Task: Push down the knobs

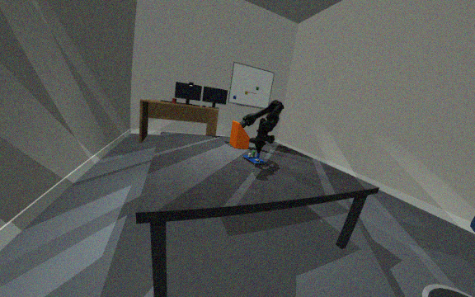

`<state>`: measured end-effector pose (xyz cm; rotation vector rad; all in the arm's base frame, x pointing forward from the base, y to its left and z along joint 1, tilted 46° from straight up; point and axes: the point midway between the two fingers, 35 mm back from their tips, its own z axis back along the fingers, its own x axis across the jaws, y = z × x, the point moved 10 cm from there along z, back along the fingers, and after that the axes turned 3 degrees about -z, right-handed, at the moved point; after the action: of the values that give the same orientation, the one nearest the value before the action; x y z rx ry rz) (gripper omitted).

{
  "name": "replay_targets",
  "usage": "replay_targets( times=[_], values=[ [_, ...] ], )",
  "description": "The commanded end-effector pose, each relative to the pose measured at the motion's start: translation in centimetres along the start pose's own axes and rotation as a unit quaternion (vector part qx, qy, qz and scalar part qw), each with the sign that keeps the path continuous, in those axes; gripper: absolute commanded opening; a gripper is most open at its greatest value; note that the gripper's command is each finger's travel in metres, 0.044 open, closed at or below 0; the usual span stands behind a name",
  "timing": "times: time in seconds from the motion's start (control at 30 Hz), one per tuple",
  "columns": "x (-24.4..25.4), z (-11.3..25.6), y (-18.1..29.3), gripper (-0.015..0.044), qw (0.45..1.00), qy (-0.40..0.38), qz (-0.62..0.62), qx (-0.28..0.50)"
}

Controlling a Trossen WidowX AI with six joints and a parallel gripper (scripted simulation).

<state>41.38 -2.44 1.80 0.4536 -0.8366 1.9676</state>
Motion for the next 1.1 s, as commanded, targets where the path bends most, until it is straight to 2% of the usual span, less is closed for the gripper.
replay_targets(
  times=[0.0,1.07],
  values=[
    [0.0,-0.01,-0.02,0.0,1.0,-0.002,-0.001,-0.003],
    [0.01,-0.37,-0.02,0.0,1.0,-0.002,-0.001,-0.003]
  ],
)
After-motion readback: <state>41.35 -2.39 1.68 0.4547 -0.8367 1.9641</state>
